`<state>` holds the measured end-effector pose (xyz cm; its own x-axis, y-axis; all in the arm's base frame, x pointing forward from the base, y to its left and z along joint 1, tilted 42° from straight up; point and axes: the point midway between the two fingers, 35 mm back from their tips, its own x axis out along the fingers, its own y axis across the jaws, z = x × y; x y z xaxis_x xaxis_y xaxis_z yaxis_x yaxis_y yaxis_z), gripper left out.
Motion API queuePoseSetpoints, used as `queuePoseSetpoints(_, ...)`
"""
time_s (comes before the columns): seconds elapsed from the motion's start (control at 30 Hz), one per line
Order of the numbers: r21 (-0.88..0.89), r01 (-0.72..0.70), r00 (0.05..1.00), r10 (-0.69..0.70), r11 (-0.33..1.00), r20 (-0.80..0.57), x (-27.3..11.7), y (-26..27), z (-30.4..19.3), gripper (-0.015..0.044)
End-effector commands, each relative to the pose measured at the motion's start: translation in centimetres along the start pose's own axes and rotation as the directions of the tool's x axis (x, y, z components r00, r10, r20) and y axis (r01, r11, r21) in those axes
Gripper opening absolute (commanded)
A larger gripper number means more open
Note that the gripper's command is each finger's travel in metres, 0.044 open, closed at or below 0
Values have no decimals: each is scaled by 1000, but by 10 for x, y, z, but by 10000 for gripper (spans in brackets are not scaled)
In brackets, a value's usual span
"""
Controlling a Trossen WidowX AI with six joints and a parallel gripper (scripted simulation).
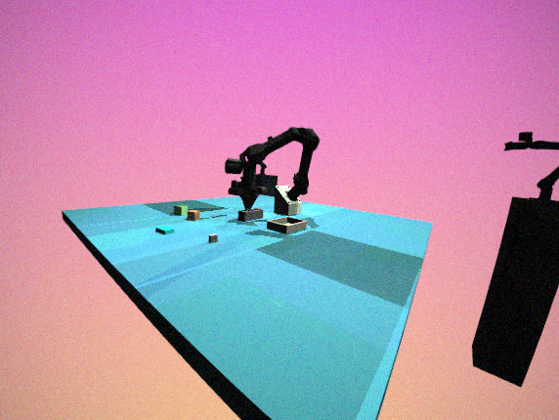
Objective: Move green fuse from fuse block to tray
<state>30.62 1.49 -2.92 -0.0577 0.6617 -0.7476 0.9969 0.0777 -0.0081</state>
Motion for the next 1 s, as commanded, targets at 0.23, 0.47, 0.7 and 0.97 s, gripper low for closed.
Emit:
queuePoseSetpoints(0.23, 4, 0, 1000, 0, 1000, -6, 10, 0, -1, 74)
queuePoseSetpoints(0.47, 4, 0, 1000, 0, 1000, -6, 10, -1, -1, 74)
queuePoseSetpoints(0.7, 0, 0, 1000, 0, 1000, 0, 9, 0, 0, 54)
queuePoseSetpoints(0.97, 0, 0, 1000, 0, 1000, 0, 9, 0, 0, 1)
